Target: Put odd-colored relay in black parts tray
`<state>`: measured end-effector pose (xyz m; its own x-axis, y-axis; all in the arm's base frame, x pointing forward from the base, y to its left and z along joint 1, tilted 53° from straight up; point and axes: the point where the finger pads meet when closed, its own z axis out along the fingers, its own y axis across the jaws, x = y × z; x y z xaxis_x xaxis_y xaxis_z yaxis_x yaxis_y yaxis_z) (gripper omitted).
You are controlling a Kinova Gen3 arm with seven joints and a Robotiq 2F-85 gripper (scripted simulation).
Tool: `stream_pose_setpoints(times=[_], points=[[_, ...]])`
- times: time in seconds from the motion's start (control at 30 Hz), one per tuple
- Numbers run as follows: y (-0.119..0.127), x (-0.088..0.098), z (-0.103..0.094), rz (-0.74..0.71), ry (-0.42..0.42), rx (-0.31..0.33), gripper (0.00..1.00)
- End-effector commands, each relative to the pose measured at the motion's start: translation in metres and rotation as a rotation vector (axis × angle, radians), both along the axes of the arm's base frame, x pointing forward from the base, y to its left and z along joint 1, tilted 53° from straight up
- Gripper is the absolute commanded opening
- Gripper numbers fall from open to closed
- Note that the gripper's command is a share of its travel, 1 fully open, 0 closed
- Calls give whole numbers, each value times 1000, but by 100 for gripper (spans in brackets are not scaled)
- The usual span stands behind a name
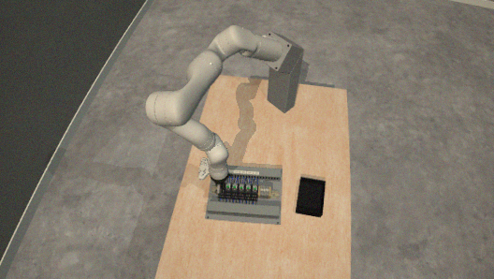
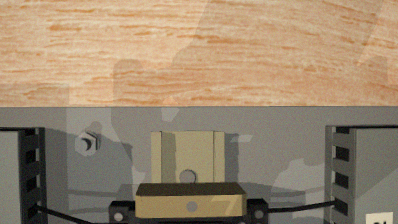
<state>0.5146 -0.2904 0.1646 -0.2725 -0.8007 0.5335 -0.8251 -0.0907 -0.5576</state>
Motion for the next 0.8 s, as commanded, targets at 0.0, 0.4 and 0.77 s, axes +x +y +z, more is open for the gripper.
stream_pose_setpoints(times=[0.0, 0.4, 0.77], points=[[2, 2, 2, 3, 3, -3, 0], [2, 2, 2, -10, 22, 3, 0], [2, 2, 2, -16, 31, 6, 0]])
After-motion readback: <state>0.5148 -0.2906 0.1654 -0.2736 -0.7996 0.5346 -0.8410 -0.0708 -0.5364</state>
